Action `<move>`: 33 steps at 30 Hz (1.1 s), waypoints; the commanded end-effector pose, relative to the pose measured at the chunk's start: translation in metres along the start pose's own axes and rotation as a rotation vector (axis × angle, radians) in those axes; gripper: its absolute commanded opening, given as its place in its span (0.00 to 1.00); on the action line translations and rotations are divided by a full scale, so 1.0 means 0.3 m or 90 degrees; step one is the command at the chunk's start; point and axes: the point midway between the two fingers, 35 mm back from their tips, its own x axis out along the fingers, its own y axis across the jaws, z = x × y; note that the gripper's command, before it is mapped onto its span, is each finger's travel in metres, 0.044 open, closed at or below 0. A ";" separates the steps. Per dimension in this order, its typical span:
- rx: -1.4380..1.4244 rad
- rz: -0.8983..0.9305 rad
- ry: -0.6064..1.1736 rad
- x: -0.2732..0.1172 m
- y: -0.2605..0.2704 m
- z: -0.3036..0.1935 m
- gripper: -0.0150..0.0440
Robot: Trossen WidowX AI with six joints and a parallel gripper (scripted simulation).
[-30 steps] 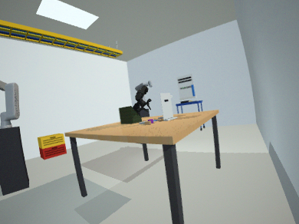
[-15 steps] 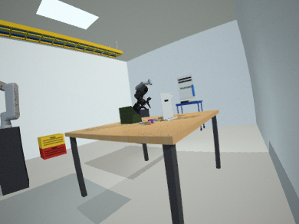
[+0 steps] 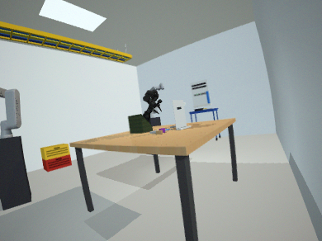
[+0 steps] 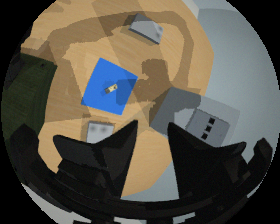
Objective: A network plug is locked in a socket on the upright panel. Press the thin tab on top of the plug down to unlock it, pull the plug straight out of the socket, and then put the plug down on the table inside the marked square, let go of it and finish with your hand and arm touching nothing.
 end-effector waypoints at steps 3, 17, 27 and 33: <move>0.013 0.000 0.006 -0.063 -0.040 0.008 0.52; 0.030 -0.005 0.011 -0.139 -0.086 0.027 0.74; 0.030 -0.005 0.011 -0.139 -0.086 0.027 1.00; 0.030 -0.005 0.011 -0.139 -0.086 0.027 1.00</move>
